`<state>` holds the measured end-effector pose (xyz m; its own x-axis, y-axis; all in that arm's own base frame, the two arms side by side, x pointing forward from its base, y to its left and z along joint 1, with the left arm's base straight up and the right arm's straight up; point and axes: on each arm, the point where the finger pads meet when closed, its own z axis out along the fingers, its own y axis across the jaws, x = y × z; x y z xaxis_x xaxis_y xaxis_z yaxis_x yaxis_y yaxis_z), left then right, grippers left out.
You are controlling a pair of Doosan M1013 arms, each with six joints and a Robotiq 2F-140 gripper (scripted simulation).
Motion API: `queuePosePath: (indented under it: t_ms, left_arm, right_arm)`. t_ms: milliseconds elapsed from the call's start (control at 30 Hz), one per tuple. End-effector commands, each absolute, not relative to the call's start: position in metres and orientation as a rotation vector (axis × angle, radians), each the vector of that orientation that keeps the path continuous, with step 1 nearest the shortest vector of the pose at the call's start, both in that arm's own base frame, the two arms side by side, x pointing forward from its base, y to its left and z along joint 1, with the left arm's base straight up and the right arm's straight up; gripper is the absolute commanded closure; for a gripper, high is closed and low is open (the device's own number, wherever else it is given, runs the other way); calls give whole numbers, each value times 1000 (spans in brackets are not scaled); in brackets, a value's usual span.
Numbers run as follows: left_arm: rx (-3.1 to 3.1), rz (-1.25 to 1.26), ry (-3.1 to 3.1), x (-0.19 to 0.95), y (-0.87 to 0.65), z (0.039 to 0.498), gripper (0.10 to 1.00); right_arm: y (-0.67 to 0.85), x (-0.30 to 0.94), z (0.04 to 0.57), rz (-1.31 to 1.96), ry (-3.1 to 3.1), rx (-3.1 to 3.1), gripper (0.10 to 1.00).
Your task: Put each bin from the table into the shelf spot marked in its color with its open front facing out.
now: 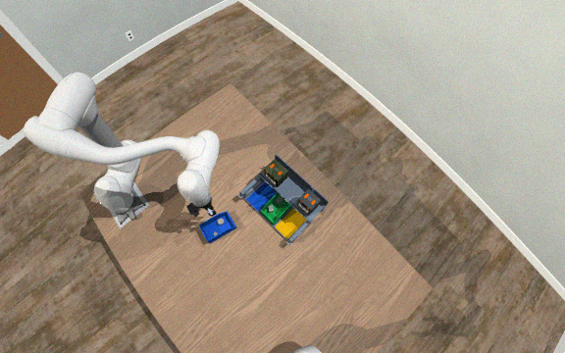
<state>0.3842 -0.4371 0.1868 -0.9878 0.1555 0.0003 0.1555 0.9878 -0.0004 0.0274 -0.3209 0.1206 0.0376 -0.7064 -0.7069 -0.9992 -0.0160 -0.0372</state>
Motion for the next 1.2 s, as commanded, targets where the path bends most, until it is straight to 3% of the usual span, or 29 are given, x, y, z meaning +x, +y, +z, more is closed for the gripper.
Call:
queuePosePath:
  t_ms: [0,1167]
  left_arm:
    - [-245,1,-3133,384,-437,187,861]
    - [-245,1,-3133,384,-438,143,861]
  right_arm:
    - [-321,28,121,698,1723,-1778,98]
    - [-321,28,121,698,1723,-1778,98]
